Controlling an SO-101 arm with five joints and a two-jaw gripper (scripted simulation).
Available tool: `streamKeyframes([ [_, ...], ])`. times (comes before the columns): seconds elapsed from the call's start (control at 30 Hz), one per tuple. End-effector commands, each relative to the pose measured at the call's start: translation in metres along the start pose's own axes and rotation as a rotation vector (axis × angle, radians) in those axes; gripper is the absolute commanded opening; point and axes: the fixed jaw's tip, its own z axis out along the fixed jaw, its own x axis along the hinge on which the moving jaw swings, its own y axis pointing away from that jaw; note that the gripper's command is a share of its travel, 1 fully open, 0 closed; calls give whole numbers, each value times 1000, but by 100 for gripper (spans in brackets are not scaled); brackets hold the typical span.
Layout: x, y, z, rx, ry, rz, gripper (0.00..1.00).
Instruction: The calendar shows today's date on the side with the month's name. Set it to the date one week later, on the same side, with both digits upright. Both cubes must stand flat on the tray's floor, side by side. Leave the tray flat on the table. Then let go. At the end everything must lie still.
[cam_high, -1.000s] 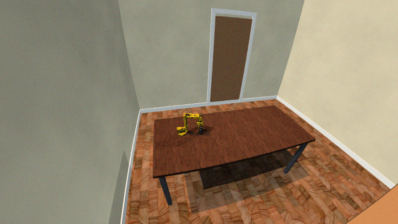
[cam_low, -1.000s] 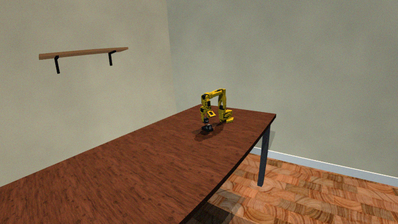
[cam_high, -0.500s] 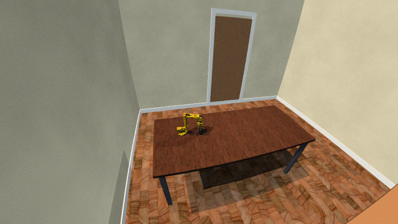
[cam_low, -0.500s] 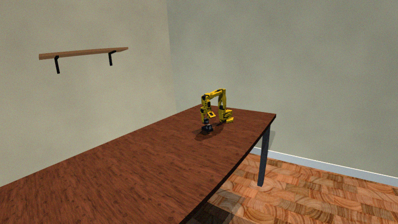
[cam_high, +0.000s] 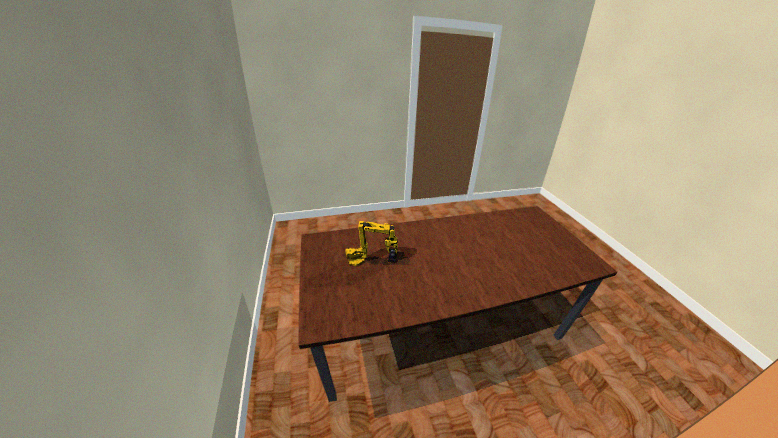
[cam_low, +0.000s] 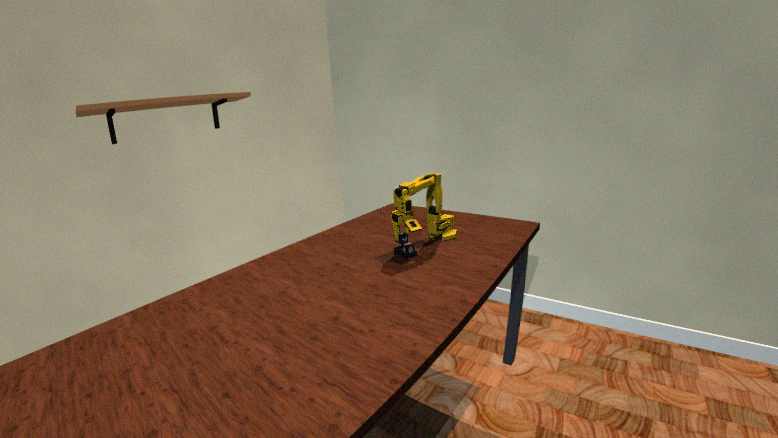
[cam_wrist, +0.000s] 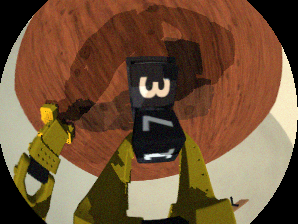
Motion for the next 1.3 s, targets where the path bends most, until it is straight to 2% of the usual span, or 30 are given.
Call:
streamKeyframes([
  [0.0,-1,-3,-2,31,-6,-3,0],
  [1.27,-1,-3,13,31,-6,-4,0],
])
